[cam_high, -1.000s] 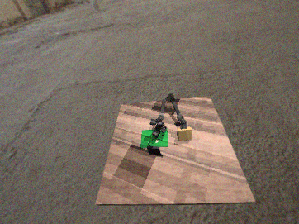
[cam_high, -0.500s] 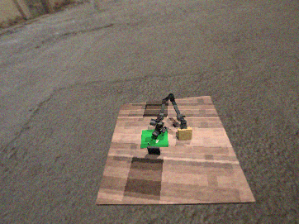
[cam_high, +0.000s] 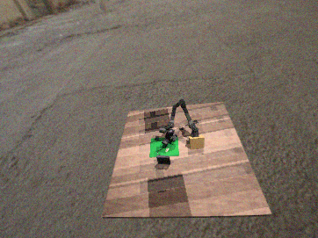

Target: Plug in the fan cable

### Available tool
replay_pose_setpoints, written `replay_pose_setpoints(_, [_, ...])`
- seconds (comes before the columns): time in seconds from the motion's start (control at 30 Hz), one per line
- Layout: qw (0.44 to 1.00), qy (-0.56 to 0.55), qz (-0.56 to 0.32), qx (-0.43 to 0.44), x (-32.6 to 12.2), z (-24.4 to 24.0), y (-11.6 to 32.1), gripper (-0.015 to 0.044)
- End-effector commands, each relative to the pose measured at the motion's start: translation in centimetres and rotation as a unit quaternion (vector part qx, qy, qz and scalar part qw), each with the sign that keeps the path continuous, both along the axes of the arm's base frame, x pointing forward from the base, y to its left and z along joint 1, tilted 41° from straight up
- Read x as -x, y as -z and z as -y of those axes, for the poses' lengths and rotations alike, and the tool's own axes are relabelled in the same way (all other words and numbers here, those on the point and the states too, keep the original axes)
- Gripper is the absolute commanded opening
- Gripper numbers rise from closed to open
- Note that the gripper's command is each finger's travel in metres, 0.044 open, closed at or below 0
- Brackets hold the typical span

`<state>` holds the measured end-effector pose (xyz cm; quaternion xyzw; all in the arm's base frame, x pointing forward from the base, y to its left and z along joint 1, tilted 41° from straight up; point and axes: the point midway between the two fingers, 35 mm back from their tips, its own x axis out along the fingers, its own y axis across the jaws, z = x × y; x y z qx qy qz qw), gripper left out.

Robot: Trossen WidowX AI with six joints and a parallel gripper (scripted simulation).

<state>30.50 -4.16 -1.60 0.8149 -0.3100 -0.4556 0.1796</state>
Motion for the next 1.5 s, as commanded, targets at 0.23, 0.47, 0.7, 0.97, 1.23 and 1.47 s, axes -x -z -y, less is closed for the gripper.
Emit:
replay_pose_setpoints(0.23, [1.0,0.011,-0.019,-0.004,0.8,0.9,1.0,0.021])
replay_pose_setpoints(0.47, [1.0,0.011,-0.019,-0.004,0.8,0.9,1.0,0.021])
replay_pose_setpoints(0.7, [1.0,0.011,-0.019,-0.004,0.8,0.9,1.0,0.021])
replay_pose_setpoints(0.97, [1.0,0.003,-0.005,-0.004,-0.1,-0.2,-0.1,0.0205])
replay_pose_setpoints(1.23, [0.999,0.024,-0.037,-0.024,-0.6,-1.4,-1.0,0.0205])
replay_pose_setpoints(1.47, [0.996,0.046,-0.064,-0.037,-0.7,-2.4,-2.2,0.0205])
